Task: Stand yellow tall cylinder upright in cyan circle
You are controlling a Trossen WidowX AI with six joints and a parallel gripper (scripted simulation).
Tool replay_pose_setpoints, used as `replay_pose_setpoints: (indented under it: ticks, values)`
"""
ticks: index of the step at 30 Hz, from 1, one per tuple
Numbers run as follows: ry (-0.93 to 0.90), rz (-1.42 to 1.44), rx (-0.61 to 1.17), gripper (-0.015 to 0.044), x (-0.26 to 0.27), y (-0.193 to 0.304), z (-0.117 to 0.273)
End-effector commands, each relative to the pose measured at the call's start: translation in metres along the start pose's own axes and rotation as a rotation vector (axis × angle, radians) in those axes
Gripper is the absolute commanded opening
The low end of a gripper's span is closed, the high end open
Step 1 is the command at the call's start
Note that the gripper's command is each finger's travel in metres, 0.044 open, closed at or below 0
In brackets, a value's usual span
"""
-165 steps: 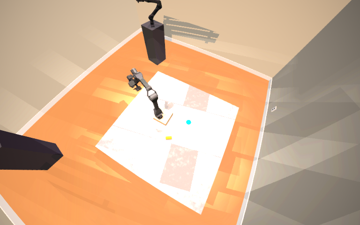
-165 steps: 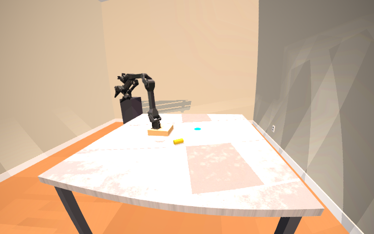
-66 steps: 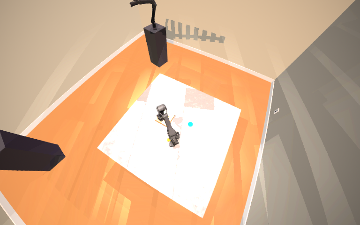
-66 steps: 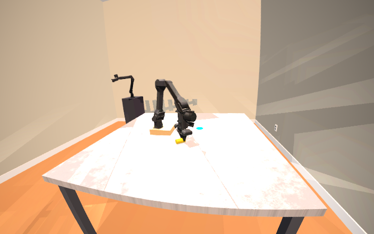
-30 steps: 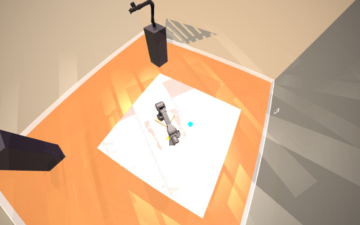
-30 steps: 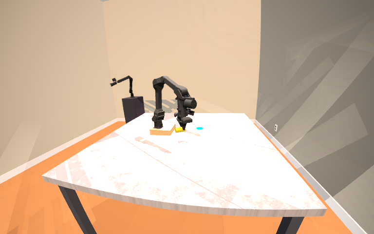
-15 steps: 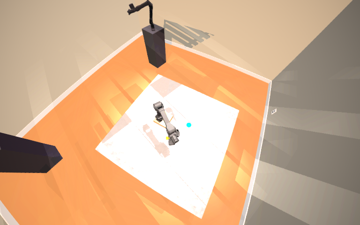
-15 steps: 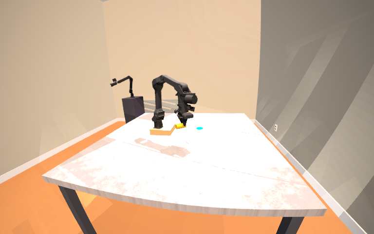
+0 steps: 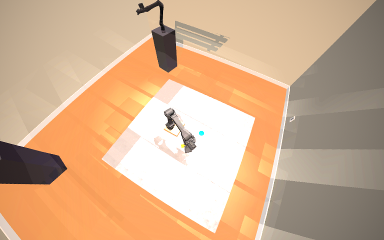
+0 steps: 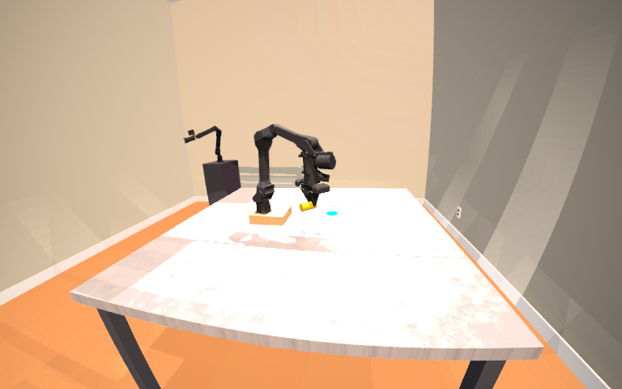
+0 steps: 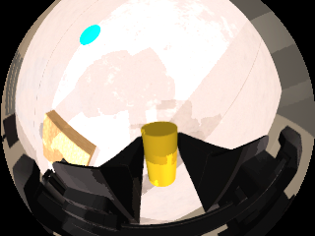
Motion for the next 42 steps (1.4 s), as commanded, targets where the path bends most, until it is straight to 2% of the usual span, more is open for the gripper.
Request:
replay_pose_setpoints:
  ticks: [1,42]
  values:
    - [0.0,0.014,0.003,0.0105,0.001,-0.008,0.0]
    - [-0.007,0.227,-0.005,0.0105,0.035,-0.106,0.009]
Point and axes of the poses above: the point midway between the two fingers, 35 mm back from their tips, its own z axis back along the fingers, its own x axis across the jaws, y = z × x, the point moved 9 cm from there along z, back along the fingers, and after that the axes turned 3 degrees about z, right-handed, at the moved point
